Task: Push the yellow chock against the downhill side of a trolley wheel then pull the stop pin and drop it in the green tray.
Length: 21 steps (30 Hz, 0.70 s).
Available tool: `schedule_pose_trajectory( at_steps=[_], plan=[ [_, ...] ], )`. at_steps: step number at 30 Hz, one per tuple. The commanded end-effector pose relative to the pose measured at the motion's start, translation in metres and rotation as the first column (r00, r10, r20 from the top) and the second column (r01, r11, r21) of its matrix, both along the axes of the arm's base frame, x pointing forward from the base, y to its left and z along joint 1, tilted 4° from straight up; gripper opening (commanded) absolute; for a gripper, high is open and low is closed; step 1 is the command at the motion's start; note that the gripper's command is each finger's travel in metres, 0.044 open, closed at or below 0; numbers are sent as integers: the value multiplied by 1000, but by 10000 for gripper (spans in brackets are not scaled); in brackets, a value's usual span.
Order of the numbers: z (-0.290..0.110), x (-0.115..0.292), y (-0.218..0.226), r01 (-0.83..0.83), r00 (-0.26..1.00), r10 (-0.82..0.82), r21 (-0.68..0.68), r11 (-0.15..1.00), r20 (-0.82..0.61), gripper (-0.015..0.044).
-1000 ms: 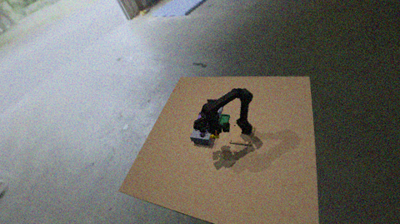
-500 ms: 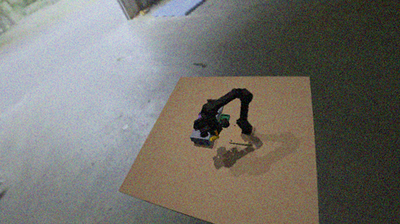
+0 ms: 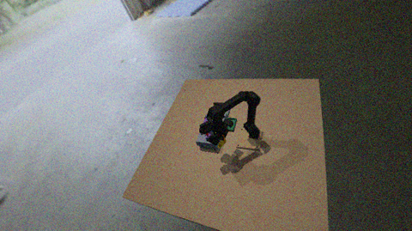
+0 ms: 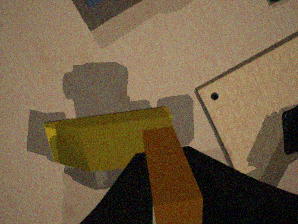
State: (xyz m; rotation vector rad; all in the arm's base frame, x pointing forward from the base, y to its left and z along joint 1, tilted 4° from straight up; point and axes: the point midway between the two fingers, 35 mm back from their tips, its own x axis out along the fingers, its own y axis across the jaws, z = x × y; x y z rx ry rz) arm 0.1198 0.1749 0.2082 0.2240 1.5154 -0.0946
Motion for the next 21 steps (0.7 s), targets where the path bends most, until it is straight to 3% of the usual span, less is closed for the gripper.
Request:
schedule_pose_trajectory(
  at_steps=[1, 7, 21],
  plan=[
    [0, 0, 0, -136, 991, 136, -9, 991, 6, 0],
    [0, 0, 0, -313, 949, 313, -22, 950, 17, 0],
    [-2, 10, -20, -372, 928, 373, -30, 928, 20, 0]
  ],
)
